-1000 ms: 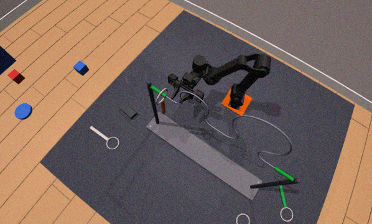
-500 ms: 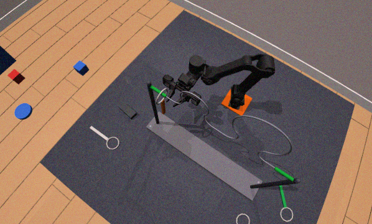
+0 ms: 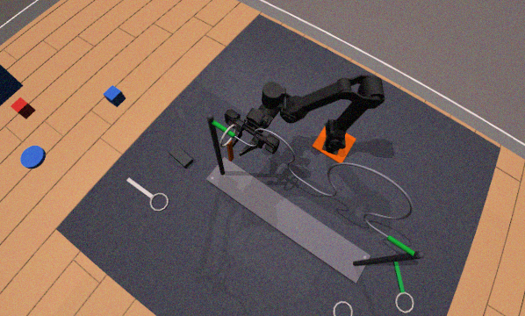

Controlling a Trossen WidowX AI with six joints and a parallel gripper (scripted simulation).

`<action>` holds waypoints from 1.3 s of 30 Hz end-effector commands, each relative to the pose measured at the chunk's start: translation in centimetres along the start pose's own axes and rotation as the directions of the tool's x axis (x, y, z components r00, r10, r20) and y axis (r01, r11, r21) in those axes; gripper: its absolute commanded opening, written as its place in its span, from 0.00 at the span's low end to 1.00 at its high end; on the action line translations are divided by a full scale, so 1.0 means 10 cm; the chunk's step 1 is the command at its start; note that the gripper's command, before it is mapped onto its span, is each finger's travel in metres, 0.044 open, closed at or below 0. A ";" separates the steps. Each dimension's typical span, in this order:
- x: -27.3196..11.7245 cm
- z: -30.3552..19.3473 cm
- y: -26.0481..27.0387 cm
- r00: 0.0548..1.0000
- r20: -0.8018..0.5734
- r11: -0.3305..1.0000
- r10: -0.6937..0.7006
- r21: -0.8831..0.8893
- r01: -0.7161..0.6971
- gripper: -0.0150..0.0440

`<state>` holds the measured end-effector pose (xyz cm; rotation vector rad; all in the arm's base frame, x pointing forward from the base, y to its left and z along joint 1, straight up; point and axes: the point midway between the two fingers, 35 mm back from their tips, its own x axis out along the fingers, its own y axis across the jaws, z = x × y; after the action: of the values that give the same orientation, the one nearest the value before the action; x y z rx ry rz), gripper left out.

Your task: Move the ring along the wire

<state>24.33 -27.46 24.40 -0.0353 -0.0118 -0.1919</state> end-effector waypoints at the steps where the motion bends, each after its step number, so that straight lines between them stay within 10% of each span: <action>1: 0.07 -0.01 -0.02 1.000 -0.001 1.000 -0.002 0.010 0.002 0.53; 39: 0.51 -0.01 0.00 1.000 0.003 1.000 -0.002 0.010 0.002 0.53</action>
<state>29.30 -28.28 24.49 -0.0344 -0.0168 -0.1902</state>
